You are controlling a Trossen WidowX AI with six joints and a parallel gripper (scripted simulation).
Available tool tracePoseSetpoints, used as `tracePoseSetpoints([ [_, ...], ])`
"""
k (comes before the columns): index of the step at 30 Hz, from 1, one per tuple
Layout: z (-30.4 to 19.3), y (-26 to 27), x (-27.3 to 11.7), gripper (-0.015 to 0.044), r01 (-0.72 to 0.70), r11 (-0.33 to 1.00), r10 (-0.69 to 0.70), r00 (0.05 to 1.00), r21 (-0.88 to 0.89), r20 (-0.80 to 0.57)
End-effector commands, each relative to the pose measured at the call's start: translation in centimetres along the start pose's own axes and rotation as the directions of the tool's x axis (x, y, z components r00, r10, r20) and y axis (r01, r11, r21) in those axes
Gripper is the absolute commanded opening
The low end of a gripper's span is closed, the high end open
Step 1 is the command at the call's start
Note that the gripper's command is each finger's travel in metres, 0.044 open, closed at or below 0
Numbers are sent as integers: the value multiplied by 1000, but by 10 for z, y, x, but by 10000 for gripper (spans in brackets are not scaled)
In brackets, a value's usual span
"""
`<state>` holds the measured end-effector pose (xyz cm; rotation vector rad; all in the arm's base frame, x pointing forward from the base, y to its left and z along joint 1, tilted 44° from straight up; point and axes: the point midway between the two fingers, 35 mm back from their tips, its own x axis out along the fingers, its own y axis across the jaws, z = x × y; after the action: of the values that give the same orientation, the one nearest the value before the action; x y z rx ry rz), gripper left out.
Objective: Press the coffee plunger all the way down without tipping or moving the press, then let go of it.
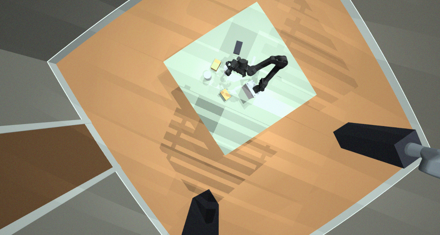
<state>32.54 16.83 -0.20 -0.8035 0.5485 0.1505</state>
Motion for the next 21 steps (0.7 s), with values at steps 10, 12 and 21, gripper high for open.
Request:
tracePoseSetpoints([
  [10, -37, 1, 15, 122, -5, 1000, 4, 998, -25, -55],
  [12, -40, 1, 17, 122, -5, 1000, 4, 998, -26, -55],
  [21, -52, 0, 27, 122, -4, 1000, 2, 999, -27, -53],
])
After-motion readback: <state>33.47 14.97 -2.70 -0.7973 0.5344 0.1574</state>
